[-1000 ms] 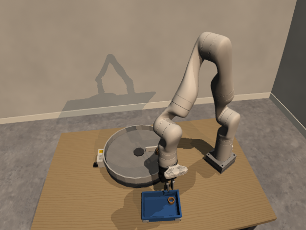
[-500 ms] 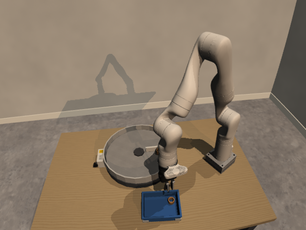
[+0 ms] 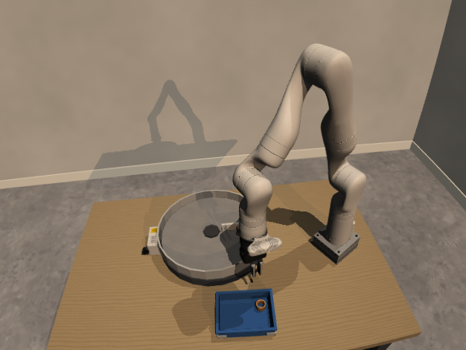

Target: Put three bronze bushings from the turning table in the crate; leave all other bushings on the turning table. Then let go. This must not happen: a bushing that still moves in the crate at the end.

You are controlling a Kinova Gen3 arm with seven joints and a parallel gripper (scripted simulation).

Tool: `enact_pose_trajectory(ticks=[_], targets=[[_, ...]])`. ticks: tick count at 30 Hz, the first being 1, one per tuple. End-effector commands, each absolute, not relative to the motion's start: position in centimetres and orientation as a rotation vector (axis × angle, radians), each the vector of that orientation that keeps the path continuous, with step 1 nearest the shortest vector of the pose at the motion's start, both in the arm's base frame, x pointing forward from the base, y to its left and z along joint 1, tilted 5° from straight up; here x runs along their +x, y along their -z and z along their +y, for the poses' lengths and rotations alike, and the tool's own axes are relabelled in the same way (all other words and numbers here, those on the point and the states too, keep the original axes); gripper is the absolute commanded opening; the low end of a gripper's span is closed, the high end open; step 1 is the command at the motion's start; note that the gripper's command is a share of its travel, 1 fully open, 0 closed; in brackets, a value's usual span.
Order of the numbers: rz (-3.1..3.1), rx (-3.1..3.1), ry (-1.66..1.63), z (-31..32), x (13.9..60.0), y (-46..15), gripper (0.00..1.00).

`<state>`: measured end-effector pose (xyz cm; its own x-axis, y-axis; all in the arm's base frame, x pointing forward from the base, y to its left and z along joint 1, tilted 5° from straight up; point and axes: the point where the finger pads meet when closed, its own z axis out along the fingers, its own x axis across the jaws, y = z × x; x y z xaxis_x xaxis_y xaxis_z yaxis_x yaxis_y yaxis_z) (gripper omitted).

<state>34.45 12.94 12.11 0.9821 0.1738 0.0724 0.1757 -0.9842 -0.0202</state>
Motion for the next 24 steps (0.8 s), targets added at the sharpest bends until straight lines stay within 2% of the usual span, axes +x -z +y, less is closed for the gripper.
enact_pose_trajectory(ticks=[1, 4, 9, 21, 24], targets=[[-0.268, -3.101, 0.114, 12.9, 34.6, -12.2, 0.4], [-0.268, -3.101, 0.114, 12.9, 34.6, -12.2, 0.4], [-0.269, -3.1, 0.114, 7.5, 34.1, -11.6, 0.4], [-0.269, -3.1, 0.114, 7.5, 34.1, -11.6, 0.4], [-0.27, -3.1, 0.115, 4.4, 33.8, -11.3, 0.4]])
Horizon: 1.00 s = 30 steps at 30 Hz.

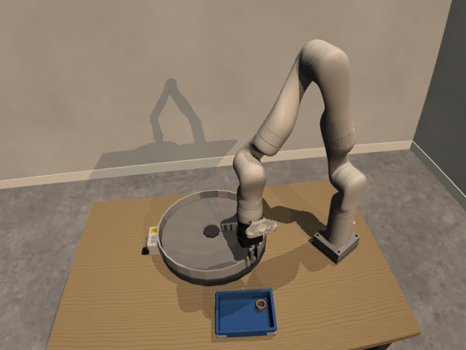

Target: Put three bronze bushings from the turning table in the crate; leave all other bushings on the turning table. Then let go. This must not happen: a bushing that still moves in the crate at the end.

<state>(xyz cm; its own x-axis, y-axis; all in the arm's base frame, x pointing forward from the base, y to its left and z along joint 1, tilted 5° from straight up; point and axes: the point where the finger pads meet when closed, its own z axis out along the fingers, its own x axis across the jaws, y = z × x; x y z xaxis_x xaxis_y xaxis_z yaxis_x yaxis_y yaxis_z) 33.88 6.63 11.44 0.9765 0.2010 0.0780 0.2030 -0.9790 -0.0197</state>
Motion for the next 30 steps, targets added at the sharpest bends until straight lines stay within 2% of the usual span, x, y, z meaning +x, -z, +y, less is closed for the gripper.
enact_pose_trajectory(ticks=[1, 14, 19, 30], targets=[[-0.27, -3.1, 0.115, 3.3, 33.7, -11.2, 0.4], [-0.27, -3.1, 0.115, 2.2, 33.6, -11.1, 0.4], [-0.271, -3.1, 0.117, -3.1, 33.1, -10.5, 0.4], [-0.271, -3.1, 0.117, -3.1, 33.1, -10.5, 0.4]])
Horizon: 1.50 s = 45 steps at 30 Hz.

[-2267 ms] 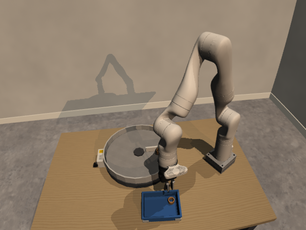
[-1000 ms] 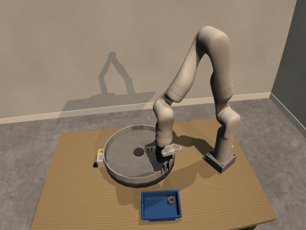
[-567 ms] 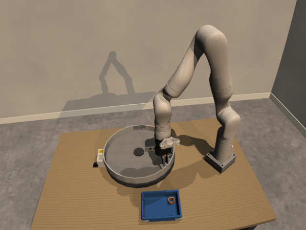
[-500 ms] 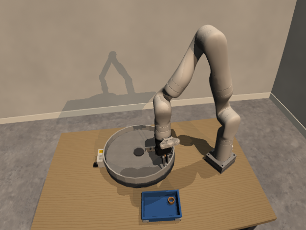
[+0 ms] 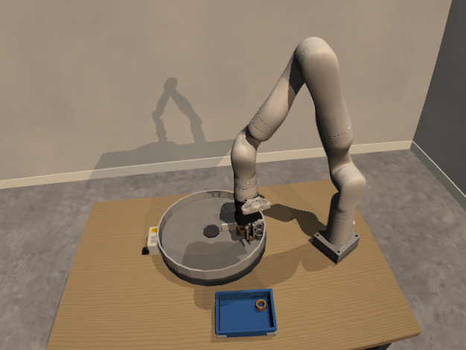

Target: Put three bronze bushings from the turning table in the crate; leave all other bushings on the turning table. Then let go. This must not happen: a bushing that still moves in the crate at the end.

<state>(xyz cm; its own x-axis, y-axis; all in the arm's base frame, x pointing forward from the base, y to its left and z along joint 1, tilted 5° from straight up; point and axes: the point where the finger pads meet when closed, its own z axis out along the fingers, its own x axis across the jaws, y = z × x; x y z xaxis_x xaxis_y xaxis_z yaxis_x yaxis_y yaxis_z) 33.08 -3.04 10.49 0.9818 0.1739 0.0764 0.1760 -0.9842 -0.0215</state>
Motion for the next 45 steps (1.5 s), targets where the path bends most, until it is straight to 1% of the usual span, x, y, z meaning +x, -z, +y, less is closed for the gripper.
enact_pose_trajectory(ticks=[1, 6, 18, 23, 35, 40, 45], targets=[[-0.271, -3.1, 0.117, -3.1, 33.1, -10.5, 0.4], [-0.273, -3.099, 0.118, -8.4, 32.6, -10.0, 0.4], [-0.273, -3.099, 0.118, -8.4, 32.6, -10.0, 0.4], [-0.272, -3.1, 0.119, -8.4, 32.8, -8.5, 0.4], [-0.272, -3.1, 0.119, -8.4, 32.8, -8.5, 0.4], [-0.271, -3.1, 0.119, -8.4, 32.9, -7.1, 0.4], [-0.271, -3.1, 0.119, -8.4, 32.9, -7.1, 0.4]])
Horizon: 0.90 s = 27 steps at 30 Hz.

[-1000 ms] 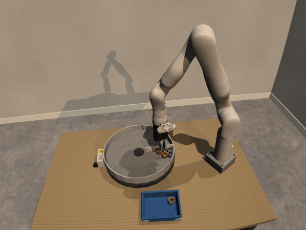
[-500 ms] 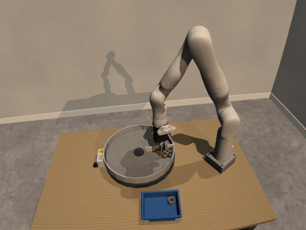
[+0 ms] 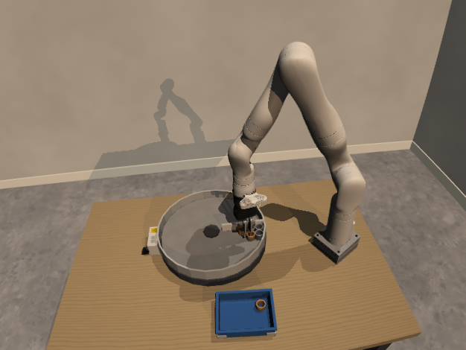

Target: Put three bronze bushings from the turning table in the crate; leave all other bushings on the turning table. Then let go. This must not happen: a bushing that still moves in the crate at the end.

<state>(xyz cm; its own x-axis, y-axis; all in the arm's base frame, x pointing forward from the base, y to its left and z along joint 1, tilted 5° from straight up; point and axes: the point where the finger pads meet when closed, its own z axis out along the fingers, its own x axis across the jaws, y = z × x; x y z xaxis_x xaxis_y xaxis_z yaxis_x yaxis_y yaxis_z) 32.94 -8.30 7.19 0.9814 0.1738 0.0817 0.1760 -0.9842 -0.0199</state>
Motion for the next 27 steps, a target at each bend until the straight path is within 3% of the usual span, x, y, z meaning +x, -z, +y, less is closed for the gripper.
enact_pose_trajectory(ticks=[1, 27], targets=[[-0.271, -3.1, 0.119, -8.4, 32.9, -7.1, 0.4], [-0.269, -3.101, 0.12, -8.4, 33.0, -5.2, 0.4]])
